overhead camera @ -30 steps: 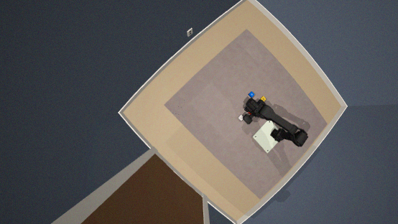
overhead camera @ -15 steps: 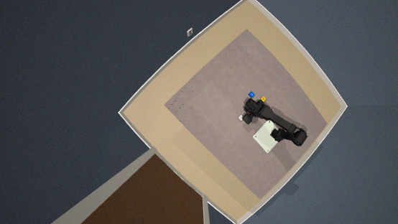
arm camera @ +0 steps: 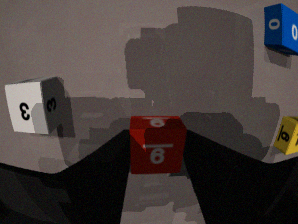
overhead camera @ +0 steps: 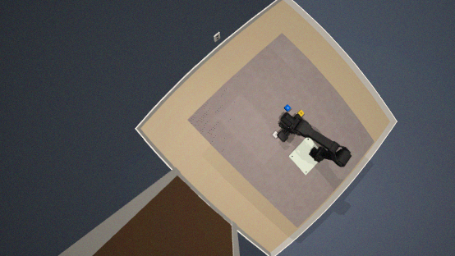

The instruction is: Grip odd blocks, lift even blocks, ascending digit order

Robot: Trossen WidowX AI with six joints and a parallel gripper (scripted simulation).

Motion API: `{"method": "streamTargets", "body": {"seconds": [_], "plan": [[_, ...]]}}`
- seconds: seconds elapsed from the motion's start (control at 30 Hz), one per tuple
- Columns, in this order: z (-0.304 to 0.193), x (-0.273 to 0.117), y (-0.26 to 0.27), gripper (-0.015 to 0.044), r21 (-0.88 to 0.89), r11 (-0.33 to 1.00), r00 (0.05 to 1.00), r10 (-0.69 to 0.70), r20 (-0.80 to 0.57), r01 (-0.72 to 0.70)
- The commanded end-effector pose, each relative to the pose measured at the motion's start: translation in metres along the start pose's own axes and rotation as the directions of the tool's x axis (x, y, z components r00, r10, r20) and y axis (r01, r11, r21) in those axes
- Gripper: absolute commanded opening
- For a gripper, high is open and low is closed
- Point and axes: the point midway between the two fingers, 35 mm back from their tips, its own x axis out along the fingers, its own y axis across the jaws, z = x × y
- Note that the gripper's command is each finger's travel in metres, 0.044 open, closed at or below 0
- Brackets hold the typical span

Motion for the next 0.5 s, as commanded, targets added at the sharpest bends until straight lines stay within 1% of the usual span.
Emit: {"method": "streamTargets", "body": {"seconds": [0.0, 0.37, 0.47], "plan": [[-0.0004, 0.0009, 0.0002, 0.0120, 0.005, 1.000, 1.000, 0.001, -0.002, -0.001], [-0.0004, 0.0009, 0.0002, 0.0120, 0.005, 1.000, 1.000, 0.001, -0.002, -0.001], [-0.0004, 0.0009, 0.0002, 0.0199, 0.005, 1.000, 1.000, 0.001, -0.002, -0.001]]}}
